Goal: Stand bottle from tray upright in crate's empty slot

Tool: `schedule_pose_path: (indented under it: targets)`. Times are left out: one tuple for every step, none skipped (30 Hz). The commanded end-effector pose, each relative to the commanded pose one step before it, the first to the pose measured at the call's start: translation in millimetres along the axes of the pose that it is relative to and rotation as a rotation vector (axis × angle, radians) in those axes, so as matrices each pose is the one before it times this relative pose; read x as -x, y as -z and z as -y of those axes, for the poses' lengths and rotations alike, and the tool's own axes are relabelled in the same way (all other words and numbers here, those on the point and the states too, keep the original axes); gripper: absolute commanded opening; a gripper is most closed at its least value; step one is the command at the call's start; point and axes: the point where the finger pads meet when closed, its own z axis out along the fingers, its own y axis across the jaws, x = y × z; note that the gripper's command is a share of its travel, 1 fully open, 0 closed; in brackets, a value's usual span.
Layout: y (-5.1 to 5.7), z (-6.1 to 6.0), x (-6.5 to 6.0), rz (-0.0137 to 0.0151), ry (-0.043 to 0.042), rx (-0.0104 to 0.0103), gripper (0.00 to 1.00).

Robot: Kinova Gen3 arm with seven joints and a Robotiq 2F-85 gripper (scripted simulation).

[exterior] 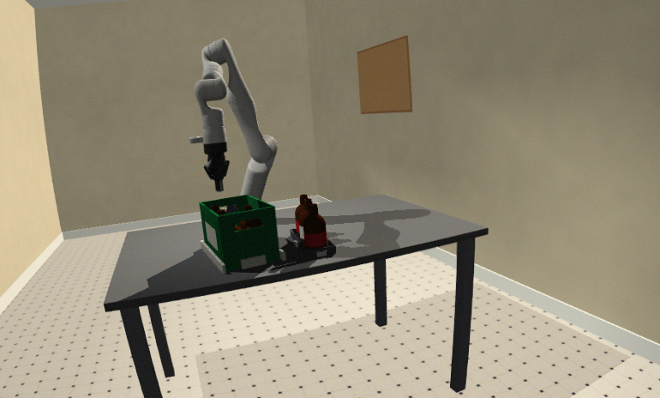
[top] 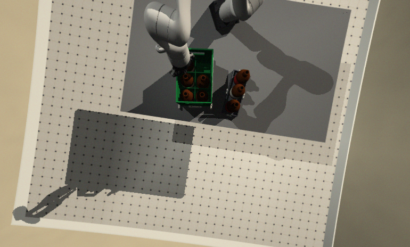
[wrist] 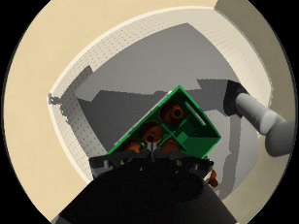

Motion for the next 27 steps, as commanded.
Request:
schedule_pose_path:
  targets:
    - [0.33,0.28,0.00,-0.00007,-0.00033,-0.00101,0.00]
    - [0.13,-0.04,0.31,0.00011,-0.00024,-0.00029,0.00]
    - [0.34,-0.10,0.81,0.00029,-0.00063,-0.00076,0.00]
    - [0.62,-0.19,1.49,0.00053,-0.00116,-0.00138,0.00]
    - [0.96,-0.32,2.33,0.00082,-0.00180,-0.00213,0.00]
    - [1.33,-0.49,3.27,0.00116,-0.00252,-0.00293,0.00]
    - [1.70,-0.70,4.30,0.00152,-0.00329,-0.00375,0.00]
    - [2.06,-0.98,5.38,0.00189,-0.00409,-0.00451,0.00]
    - [2.37,-1.33,6.47,0.00225,-0.00489,-0.00517,0.00]
    - [2.63,-1.76,7.55,0.00260,-0.00566,-0.00568,0.00]
    - [2.80,-2.28,8.57,0.00290,-0.00639,-0.00600,0.00]
    - [0.00,0.00,0.00,0.00000,0.00000,0.00000,0.00]
    - [0.00,0.00,0.00,0.00000,0.00000,0.00000,0.00]
    - [2.88,-2.89,9.51,0.00314,-0.00707,-0.00610,0.00]
    - [2.85,-3.59,10.34,0.00330,-0.00770,-0.00597,0.00]
    - [2.72,-4.37,11.02,0.00336,-0.00826,-0.00560,0.00]
    - [2.48,-5.21,11.55,0.00330,-0.00876,-0.00499,0.00]
    - [2.15,-6.08,11.89,0.00312,-0.00920,-0.00419,0.00]
    - [1.74,-6.96,12.03,0.00280,-0.00958,-0.00321,0.00]
    - [1.25,-7.82,11.97,0.00234,-0.00991,-0.00211,0.00]
    - [0.73,-8.63,11.72,0.00177,-0.01019,-0.00094,0.00]
    - [0.18,-9.34,11.27,0.00108,-0.01042,0.00025,0.00]
    - [-0.37,-9.93,10.67,0.00033,-0.01058,0.00140,0.00]
    - [-0.89,-10.37,9.93,-0.00048,-0.01068,0.00246,0.00]
    - [-1.37,-10.65,9.08,-0.00128,-0.01071,0.00340,0.00]
    - [-1.78,-10.74,8.16,-0.00206,-0.01064,0.00417,0.00]
    - [-2.11,-10.64,7.21,-0.00276,-0.01048,0.00477,0.00]
